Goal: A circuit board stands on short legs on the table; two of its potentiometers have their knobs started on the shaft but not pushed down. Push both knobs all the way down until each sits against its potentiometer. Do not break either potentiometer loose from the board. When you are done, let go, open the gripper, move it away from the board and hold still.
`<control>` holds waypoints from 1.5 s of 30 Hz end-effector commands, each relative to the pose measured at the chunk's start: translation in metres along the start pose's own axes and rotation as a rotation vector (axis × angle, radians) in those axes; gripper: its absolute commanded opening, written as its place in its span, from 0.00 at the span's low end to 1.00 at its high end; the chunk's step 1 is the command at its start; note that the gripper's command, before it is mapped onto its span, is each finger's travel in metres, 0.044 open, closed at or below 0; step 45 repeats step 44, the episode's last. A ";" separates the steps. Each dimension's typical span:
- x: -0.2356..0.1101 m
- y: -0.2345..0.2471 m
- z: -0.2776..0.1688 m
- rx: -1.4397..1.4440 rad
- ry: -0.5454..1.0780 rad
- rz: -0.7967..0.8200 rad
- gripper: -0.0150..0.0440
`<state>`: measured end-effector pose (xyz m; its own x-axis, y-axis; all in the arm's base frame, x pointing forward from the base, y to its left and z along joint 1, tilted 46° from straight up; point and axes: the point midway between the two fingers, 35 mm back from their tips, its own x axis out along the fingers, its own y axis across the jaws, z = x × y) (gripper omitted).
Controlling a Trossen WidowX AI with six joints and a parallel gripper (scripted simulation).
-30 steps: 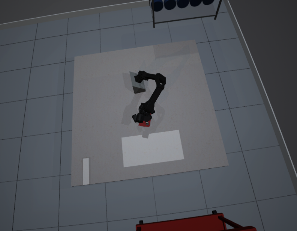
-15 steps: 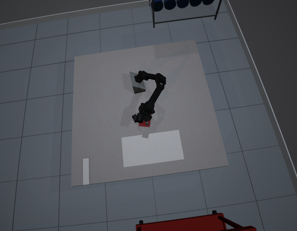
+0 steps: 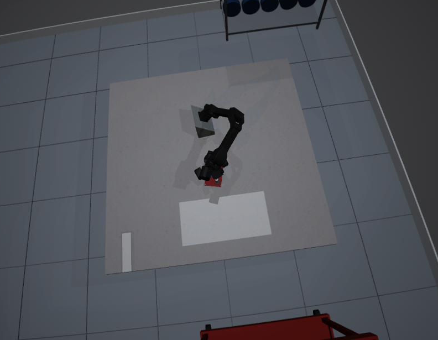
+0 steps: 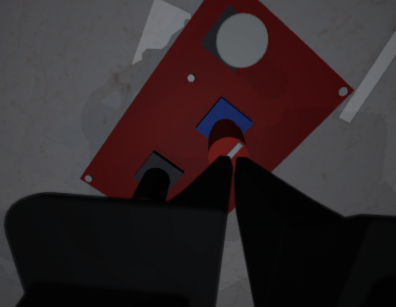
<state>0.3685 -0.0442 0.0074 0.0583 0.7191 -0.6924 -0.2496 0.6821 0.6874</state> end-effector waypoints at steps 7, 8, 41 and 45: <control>0.001 0.001 -0.002 -0.001 0.003 0.001 0.65; -0.001 0.002 -0.007 -0.001 0.003 0.000 0.70; -0.021 0.051 -0.147 -0.001 0.011 0.000 1.00; -0.021 0.051 -0.147 -0.001 0.011 0.000 1.00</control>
